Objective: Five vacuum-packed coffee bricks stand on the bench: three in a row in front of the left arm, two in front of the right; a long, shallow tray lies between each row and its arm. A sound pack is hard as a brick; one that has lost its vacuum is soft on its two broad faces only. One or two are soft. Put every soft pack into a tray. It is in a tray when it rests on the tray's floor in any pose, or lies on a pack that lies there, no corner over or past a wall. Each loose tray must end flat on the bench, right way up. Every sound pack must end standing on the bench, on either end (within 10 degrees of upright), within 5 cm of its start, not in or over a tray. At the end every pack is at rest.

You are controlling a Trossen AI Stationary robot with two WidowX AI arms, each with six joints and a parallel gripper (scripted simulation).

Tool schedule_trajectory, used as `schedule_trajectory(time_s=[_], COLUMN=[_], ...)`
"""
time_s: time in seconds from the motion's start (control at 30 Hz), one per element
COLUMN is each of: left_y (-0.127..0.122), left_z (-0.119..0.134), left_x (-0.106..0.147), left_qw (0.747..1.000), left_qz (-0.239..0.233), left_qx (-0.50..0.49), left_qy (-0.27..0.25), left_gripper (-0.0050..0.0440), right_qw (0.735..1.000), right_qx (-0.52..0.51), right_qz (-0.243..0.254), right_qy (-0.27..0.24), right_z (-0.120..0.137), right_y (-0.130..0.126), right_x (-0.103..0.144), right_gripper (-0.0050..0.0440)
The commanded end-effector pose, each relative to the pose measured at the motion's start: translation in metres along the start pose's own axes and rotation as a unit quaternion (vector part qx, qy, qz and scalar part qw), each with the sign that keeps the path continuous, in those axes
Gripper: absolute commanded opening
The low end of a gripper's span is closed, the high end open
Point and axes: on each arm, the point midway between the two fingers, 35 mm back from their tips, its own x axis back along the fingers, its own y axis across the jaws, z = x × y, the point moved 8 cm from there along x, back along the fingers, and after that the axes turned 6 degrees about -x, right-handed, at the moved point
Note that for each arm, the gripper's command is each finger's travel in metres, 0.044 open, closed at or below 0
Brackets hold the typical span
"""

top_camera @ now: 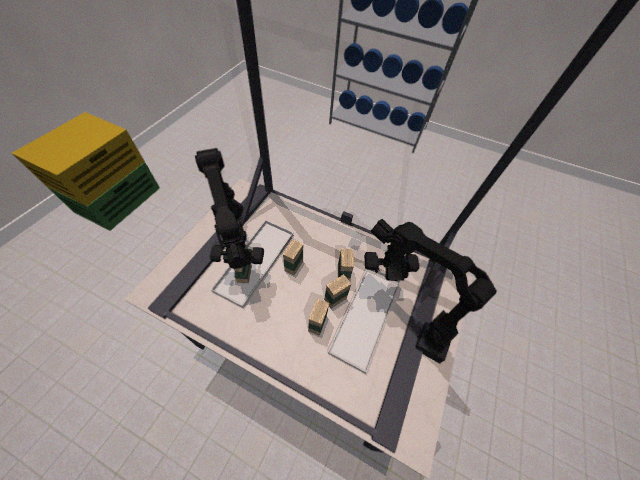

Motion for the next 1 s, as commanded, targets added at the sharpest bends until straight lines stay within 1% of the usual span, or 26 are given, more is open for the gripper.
schedule_trajectory(time_s=[0.0,0.27,0.77,0.8,0.97], left_y=[0.0002,0.0002,0.0002,0.0002,0.0002], left_z=[-0.0001,-0.0001,-0.0001,-0.0001,-0.0001], left_x=[0.0052,0.0052,0.0052,0.0052,0.0052], left_qw=[1.0,1.0,1.0,1.0,1.0], left_qz=[0.008,0.008,0.008,0.008,0.008], left_qx=[0.002,0.002,0.002,0.002,0.002], left_qy=[0.007,0.007,0.007,0.007,0.007], left_gripper=[0.0355,0.0355,0.0355,0.0355,0.0355], right_qw=[1.0,1.0,1.0,1.0,1.0], right_qx=[0.002,0.002,0.002,0.002,0.002], right_qz=[0.005,0.005,0.005,0.005,0.005], right_qy=[0.009,0.009,0.009,0.009,0.009], right_z=[0.0007,0.0009,0.0008,0.0008,0.0008], right_y=[-0.0002,-0.0003,-0.0003,-0.0003,-0.0003], right_x=[0.0021,-0.0078,-0.0078,-0.0078,-0.0078], right_gripper=[0.011,0.011,0.011,0.036,0.036])
